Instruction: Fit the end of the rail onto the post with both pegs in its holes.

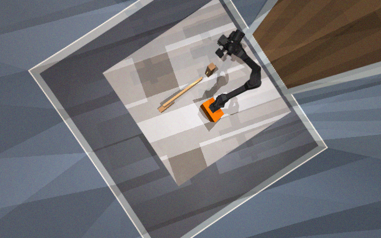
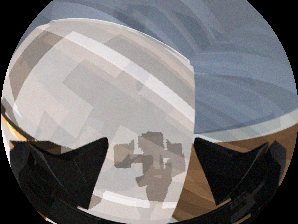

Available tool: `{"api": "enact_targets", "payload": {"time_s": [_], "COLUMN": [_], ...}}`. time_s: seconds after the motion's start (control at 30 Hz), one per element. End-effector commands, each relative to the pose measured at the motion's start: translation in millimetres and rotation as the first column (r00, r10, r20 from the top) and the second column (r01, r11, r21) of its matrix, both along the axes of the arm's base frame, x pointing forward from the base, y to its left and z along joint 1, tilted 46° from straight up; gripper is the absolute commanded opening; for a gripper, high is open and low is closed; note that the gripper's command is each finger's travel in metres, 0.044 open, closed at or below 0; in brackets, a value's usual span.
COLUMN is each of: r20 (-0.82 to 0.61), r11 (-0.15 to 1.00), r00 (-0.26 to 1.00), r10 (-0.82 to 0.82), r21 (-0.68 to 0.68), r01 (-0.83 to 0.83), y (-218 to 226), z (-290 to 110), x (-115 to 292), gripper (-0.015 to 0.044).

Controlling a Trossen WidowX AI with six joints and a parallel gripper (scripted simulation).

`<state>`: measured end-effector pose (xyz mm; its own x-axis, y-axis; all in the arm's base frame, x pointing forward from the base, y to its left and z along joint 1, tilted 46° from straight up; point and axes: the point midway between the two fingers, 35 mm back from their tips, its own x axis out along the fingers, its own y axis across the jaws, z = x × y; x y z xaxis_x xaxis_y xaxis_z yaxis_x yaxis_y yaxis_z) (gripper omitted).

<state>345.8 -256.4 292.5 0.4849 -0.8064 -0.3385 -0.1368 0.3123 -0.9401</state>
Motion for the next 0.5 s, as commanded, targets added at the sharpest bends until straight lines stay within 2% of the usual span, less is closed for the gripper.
{"api": "enact_targets", "payload": {"time_s": [0.0,0.07,0.3,0.47], "r20": [-0.030,-0.042,-0.214,-0.443], "r11": [0.998,0.996,0.981,0.973], "r00": [0.998,0.996,0.962,0.869], "r10": [0.050,0.078,0.171,0.219], "r21": [0.036,0.050,0.125,0.160], "r01": [-0.049,-0.076,-0.147,-0.164], "y": [22.4,34.9,84.9,110.0], "z": [-28.4,-40.4,-107.4,-169.0], "x": [24.4,36.0,56.6,43.5], "gripper": [0.0440,0.0440,0.0440,0.0440]}}
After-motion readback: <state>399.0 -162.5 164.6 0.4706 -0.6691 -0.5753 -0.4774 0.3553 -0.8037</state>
